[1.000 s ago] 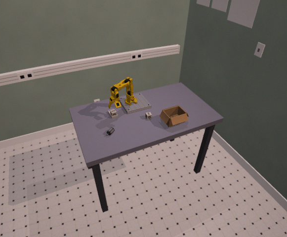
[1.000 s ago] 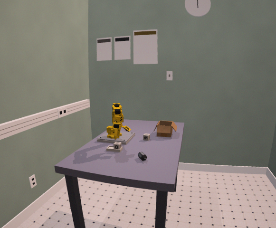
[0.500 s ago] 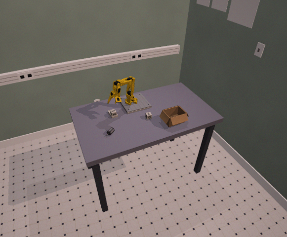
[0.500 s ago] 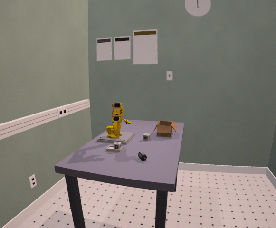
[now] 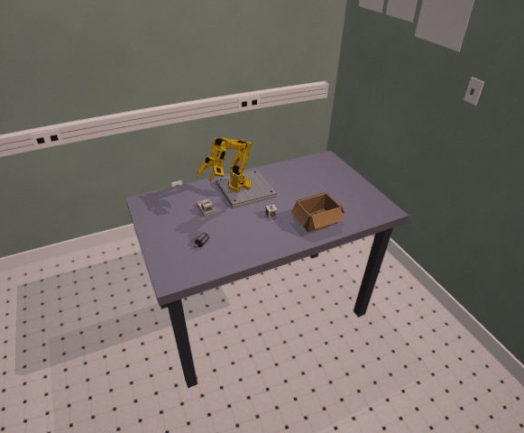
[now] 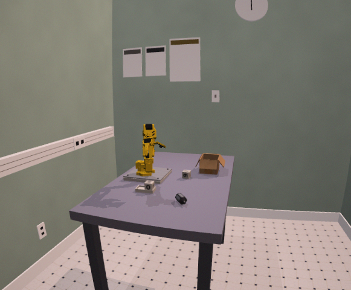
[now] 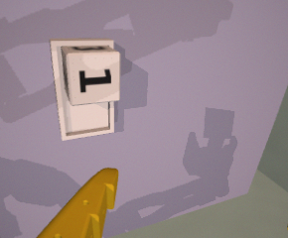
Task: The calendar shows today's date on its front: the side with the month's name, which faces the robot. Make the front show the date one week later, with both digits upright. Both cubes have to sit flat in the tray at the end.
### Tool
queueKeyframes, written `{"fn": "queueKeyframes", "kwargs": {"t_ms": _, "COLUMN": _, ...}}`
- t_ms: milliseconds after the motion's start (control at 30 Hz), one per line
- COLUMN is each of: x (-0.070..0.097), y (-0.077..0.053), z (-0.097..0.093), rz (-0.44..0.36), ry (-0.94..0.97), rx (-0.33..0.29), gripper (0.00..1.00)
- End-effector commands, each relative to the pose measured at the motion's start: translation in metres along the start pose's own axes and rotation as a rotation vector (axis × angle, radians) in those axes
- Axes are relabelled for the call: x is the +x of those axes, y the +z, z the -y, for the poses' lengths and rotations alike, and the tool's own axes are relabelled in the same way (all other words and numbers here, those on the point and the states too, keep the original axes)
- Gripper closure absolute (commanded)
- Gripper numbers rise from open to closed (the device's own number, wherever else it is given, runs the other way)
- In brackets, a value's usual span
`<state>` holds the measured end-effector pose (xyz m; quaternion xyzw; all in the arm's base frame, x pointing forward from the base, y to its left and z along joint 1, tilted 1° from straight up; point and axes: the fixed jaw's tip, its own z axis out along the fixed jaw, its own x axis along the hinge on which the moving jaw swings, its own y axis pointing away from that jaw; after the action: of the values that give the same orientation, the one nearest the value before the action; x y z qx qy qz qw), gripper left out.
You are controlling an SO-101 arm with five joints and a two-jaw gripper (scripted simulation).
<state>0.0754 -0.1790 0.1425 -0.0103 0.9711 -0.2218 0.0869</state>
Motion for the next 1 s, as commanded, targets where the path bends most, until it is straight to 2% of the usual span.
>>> {"fn": "queueKeyframes", "kwargs": {"t_ms": 0, "x": -0.002, "y": -0.004, "z": 0.001, "rz": 0.011, "ry": 0.005, "rx": 0.017, "gripper": 0.65}}
{"fn": "queueKeyframes", "kwargs": {"t_ms": 267, "x": -0.005, "y": -0.004, "z": 0.0, "rz": 0.018, "ry": 0.009, "rx": 0.015, "gripper": 0.65}}
{"fn": "queueKeyframes", "kwargs": {"t_ms": 567, "x": -0.018, "y": -0.004, "z": -0.004, "rz": 0.049, "ry": 0.025, "rx": 0.002, "gripper": 0.65}}
{"fn": "queueKeyframes", "kwargs": {"t_ms": 767, "x": -0.041, "y": -0.004, "z": -0.013, "rz": 0.099, "ry": 0.051, "rx": -0.026, "gripper": 0.65}}
{"fn": "queueKeyframes", "kwargs": {"t_ms": 967, "x": -0.071, "y": -0.007, "z": -0.031, "rz": 0.163, "ry": 0.089, "rx": -0.076, "gripper": 0.65}}
